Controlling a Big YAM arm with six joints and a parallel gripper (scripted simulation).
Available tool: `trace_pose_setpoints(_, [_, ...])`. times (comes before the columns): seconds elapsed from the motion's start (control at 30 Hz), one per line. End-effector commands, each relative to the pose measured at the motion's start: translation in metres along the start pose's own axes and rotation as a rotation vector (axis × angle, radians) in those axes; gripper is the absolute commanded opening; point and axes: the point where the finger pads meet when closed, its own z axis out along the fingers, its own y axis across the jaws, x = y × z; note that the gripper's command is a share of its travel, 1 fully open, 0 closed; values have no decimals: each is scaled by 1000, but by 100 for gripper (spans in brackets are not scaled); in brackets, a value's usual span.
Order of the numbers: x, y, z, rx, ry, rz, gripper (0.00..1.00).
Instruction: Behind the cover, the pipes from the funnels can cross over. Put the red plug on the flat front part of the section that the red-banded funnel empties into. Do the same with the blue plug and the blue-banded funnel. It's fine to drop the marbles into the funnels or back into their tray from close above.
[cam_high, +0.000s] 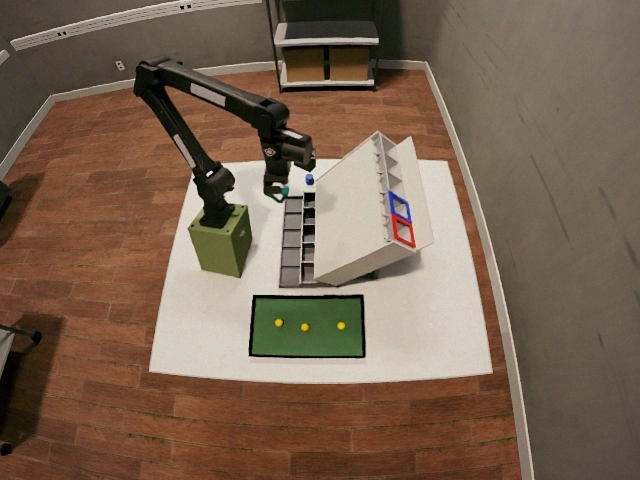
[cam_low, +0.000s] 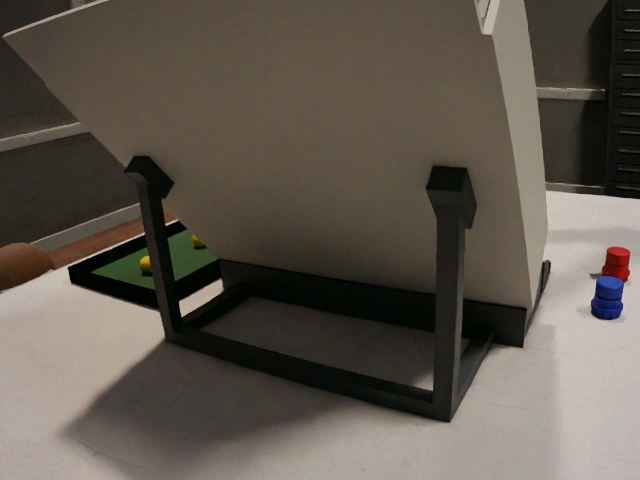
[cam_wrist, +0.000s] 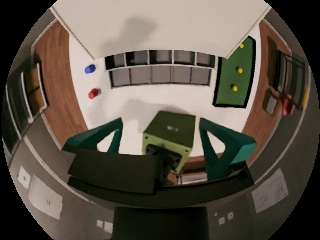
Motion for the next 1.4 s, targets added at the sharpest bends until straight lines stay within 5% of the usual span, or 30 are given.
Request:
trace_pose_setpoints(0.0, [-9, -8, -4, -4, -23, -23, 100])
trace_pose_setpoints(0.9, [-6, -11, 1, -25, -14, -11, 100])
trace_pose_setpoints(1.37, [-33, -12, -31, -2, -118, -11, 100])
